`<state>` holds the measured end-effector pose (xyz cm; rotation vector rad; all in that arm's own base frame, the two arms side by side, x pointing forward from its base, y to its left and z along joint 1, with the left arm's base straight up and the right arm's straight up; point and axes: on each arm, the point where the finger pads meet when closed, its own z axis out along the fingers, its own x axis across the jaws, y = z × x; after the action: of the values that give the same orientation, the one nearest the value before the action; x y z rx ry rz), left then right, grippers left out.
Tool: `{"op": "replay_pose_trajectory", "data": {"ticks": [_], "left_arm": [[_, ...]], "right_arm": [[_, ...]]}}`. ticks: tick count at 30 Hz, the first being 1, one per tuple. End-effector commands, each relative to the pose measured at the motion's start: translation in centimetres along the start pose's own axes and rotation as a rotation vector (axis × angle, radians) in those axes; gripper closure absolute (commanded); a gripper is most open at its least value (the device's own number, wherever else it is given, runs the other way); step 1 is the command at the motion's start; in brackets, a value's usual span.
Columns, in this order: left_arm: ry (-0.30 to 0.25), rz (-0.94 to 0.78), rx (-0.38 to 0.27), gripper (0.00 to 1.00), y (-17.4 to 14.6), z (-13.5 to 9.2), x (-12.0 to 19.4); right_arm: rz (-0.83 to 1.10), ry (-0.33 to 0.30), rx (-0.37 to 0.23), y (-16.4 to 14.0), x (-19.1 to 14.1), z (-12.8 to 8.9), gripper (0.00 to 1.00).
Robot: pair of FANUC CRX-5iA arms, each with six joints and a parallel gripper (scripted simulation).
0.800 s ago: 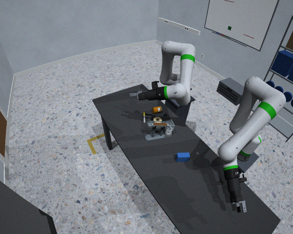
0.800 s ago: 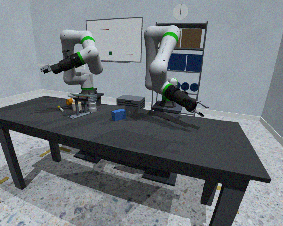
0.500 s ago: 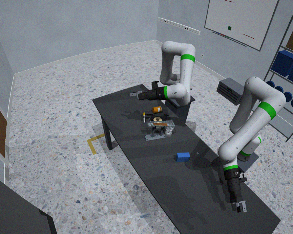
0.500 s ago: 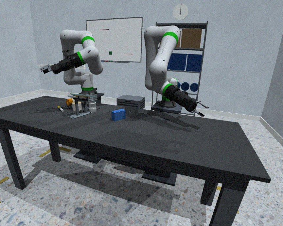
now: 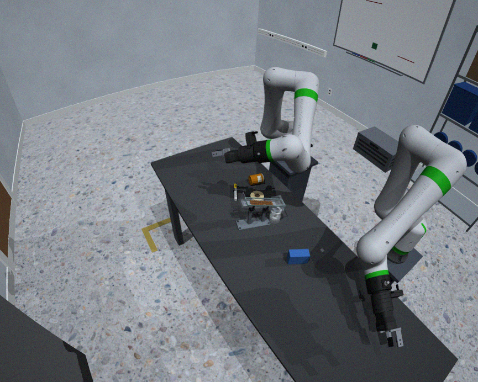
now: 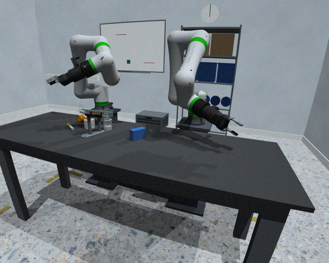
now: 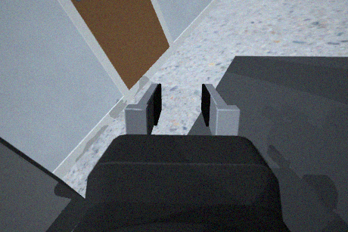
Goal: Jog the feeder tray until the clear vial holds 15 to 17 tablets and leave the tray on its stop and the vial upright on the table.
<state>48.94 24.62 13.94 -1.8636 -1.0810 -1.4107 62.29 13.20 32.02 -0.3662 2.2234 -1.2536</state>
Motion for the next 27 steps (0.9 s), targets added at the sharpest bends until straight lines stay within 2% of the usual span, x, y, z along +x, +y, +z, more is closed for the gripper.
{"op": "replay_pose_trajectory", "data": {"ticks": [1,5,8,10,11,14,18,23,25,27], "left_arm": [[-0.002,-0.010,0.022,0.00,-0.7,0.3,0.2],[-0.014,-0.037,0.093,0.00,-3.0,1.0,0.6],[-0.030,-0.071,0.177,0.00,-5.7,1.8,0.9],[-0.030,-0.071,0.177,0.00,-5.7,1.8,0.9],[-0.037,-0.084,0.211,0.00,-6.8,2.0,1.0],[-0.064,-0.135,0.330,0.00,-10.7,2.6,1.3],[-0.116,-0.222,0.519,0.00,-16.7,2.9,1.5],[-0.174,-0.314,0.691,0.00,-21.8,2.5,1.5],[-0.200,-0.354,0.758,0.00,-23.7,2.2,1.5],[-0.200,-0.354,0.758,0.00,-23.7,2.2,1.5]], "right_arm": [[-0.052,0.092,-0.058,-0.5,-0.2,0.6,1.00],[-0.102,0.157,-0.123,-0.3,-0.2,0.9,1.00],[-0.145,0.201,-0.183,0.0,-0.2,0.9,1.00],[-0.145,0.201,-0.183,0.0,-0.2,0.9,1.00],[-0.188,0.235,-0.248,0.6,-0.4,0.9,1.00],[-0.221,0.255,-0.301,1.0,-0.5,0.8,1.00],[-0.287,0.279,-0.406,2.2,-0.8,0.3,1.00],[-0.375,0.281,-0.548,3.8,-1.5,-0.7,1.00],[-0.412,0.274,-0.607,4.5,-1.9,-1.2,1.00],[-0.412,0.274,-0.607,4.5,-1.9,-1.2,1.00]]}}
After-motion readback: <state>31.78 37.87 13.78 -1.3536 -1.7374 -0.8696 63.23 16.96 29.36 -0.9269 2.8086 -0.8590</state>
